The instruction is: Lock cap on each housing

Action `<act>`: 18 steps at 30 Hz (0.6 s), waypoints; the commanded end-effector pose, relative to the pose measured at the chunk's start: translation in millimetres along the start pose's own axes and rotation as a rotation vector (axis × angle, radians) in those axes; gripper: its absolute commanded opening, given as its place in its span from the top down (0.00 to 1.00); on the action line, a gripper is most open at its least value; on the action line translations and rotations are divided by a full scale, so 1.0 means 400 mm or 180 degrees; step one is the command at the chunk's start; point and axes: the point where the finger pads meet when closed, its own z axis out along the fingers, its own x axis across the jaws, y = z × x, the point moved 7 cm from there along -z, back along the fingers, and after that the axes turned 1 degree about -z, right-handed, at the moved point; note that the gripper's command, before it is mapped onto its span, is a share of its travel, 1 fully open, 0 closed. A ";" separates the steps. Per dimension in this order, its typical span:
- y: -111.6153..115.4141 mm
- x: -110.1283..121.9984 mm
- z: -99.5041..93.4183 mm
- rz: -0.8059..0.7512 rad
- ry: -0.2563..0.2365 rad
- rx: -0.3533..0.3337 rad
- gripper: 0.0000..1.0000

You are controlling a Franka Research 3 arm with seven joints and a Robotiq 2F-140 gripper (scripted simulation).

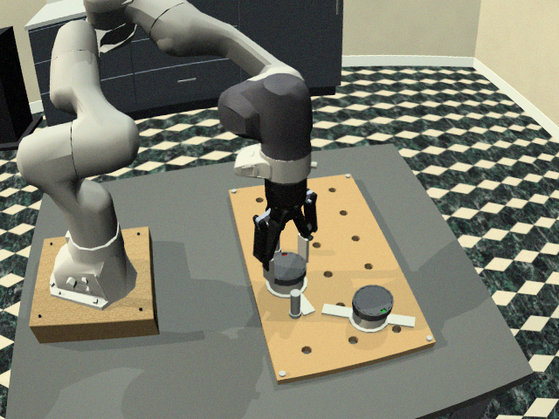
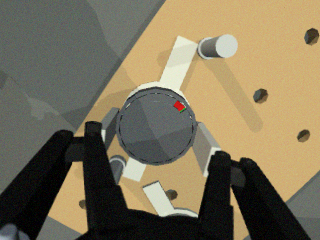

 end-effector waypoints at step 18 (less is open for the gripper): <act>-0.005 0.003 0.001 0.1186 -0.0005 0.0026 0.90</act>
